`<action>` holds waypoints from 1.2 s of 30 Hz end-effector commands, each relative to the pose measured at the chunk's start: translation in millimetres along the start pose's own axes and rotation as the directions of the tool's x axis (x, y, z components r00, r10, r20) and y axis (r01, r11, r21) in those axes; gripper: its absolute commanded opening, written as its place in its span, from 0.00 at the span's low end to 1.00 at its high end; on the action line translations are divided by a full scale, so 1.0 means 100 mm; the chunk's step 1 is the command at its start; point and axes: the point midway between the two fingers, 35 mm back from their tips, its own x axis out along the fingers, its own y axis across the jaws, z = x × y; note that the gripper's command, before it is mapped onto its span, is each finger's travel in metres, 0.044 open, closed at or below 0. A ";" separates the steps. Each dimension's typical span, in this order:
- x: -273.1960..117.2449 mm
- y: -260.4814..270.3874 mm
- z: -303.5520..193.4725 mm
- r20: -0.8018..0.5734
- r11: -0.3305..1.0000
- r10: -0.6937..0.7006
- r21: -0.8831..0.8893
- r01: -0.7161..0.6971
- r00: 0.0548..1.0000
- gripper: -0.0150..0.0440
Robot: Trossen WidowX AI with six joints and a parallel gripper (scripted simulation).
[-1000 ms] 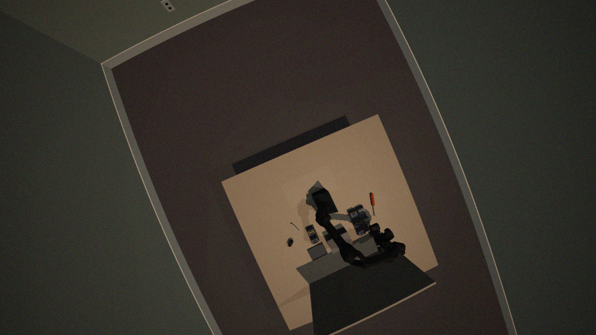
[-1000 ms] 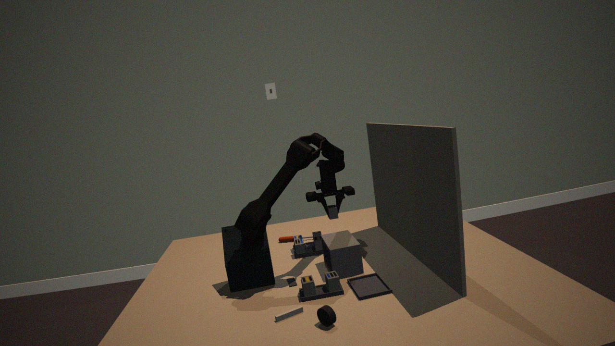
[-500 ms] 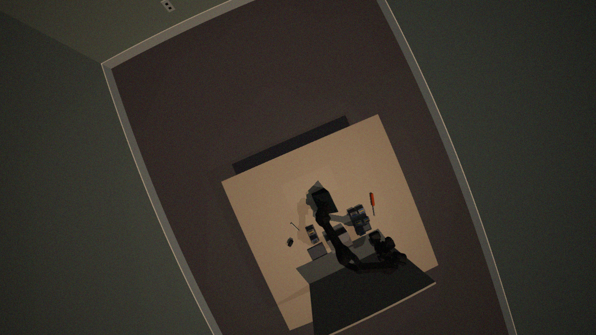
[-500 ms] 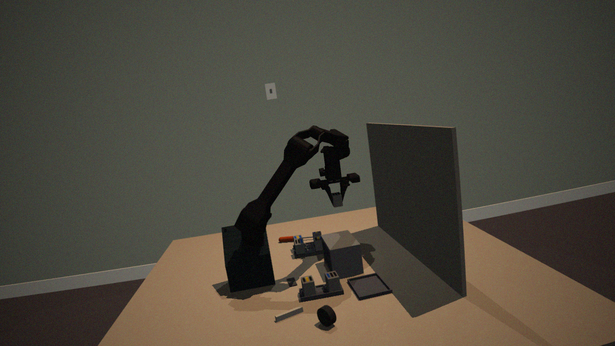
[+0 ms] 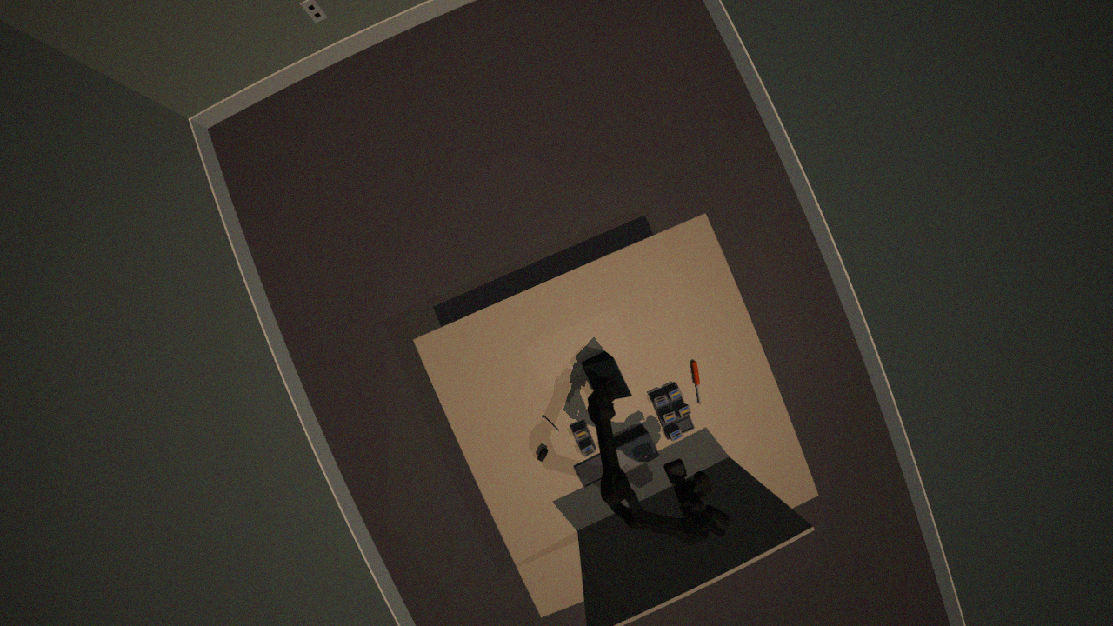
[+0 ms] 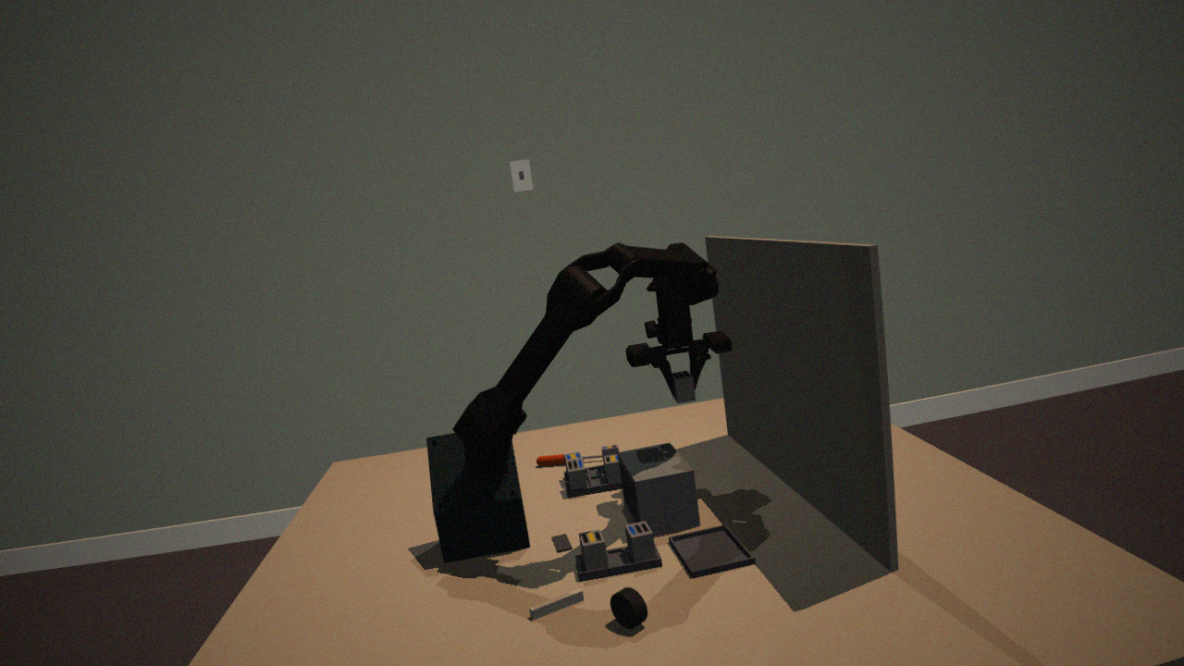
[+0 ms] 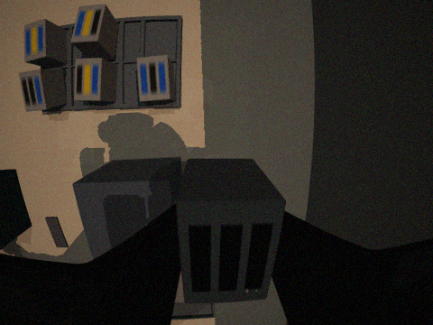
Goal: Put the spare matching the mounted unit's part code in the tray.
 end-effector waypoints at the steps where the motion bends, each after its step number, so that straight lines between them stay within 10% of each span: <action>1: -0.01 -0.04 -0.26 -0.004 1.000 0.000 -0.010 0.000 1.000 0.25; 36: -0.04 0.39 -2.74 -0.081 1.000 0.004 0.002 -0.004 0.997 0.25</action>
